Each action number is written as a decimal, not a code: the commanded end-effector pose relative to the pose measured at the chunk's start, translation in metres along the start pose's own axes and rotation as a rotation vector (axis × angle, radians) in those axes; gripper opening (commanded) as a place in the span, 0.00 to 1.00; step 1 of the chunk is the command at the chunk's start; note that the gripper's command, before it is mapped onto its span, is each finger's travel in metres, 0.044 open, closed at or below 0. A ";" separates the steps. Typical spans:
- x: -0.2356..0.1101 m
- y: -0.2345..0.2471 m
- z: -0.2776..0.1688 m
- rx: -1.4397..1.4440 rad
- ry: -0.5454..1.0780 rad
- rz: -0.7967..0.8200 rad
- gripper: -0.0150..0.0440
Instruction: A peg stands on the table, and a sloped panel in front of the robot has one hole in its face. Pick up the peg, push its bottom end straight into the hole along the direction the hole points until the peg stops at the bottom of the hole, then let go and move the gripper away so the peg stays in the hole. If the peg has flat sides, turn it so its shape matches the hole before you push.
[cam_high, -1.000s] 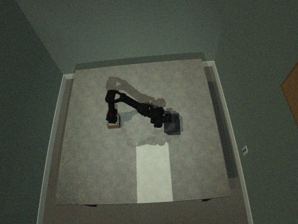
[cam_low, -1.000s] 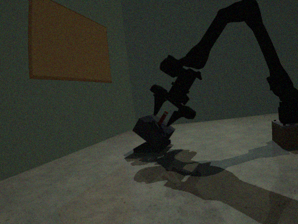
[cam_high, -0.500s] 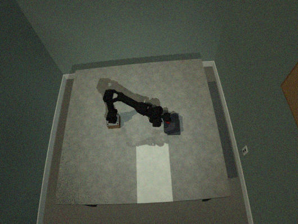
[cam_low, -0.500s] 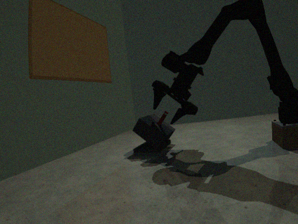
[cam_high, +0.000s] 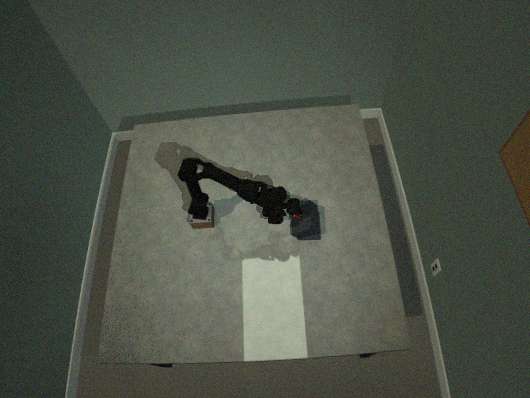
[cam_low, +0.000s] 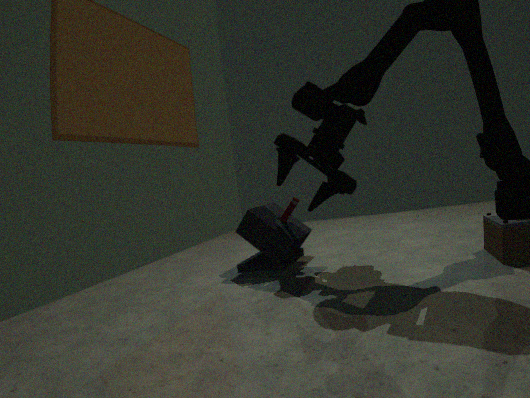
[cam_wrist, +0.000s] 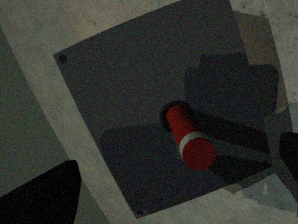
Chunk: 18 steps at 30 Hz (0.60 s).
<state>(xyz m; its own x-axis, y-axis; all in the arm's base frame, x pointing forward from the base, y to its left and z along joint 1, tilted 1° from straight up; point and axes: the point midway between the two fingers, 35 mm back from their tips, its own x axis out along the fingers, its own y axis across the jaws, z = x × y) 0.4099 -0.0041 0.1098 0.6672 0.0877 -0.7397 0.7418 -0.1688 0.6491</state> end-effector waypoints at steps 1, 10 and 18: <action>-0.006 0.000 0.000 -0.004 0.002 -0.002 1.00; -0.019 0.001 0.000 -0.003 0.002 -0.001 1.00; -0.031 0.001 0.000 -0.002 0.001 -0.001 1.00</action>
<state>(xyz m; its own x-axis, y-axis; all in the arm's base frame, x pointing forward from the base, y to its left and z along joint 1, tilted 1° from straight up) 0.3938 -0.0070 0.1299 0.6672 0.0865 -0.7399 0.7416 -0.1710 0.6487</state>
